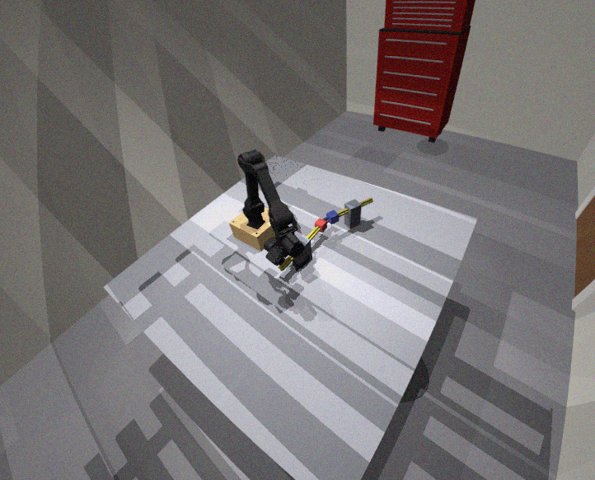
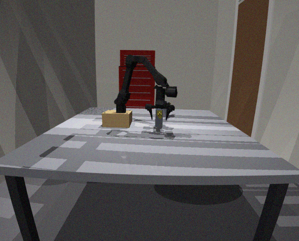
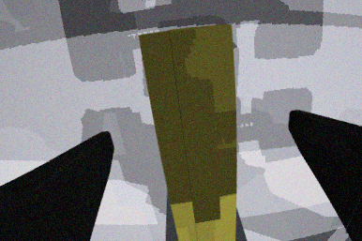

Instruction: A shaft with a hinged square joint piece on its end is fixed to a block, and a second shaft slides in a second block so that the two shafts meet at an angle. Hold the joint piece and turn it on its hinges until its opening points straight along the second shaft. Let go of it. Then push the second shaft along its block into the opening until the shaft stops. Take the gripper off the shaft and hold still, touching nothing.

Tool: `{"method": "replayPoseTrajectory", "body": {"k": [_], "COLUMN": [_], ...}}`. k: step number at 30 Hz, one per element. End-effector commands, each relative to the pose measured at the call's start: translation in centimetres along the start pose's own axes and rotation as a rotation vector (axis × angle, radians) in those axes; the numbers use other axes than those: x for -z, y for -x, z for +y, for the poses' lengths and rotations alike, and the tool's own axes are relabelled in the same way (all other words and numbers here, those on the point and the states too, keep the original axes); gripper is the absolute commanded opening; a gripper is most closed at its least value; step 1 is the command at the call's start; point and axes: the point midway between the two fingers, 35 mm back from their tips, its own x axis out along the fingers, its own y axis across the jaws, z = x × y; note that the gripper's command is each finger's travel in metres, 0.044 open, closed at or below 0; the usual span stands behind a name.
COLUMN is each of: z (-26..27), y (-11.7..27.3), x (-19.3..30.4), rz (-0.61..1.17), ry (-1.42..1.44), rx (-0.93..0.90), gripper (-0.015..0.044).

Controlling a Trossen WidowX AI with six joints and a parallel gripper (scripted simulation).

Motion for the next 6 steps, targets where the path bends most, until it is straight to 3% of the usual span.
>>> {"method": "replayPoseTrajectory", "body": {"k": [1,6], "z": [0.26,0.24], "y": [2.35,2.83], "x": [-0.08,-0.08], "rz": [0.014,0.015], "ry": [0.006,0.006], "rx": [-0.016,-0.016], "gripper": [0.044,0.044]}}
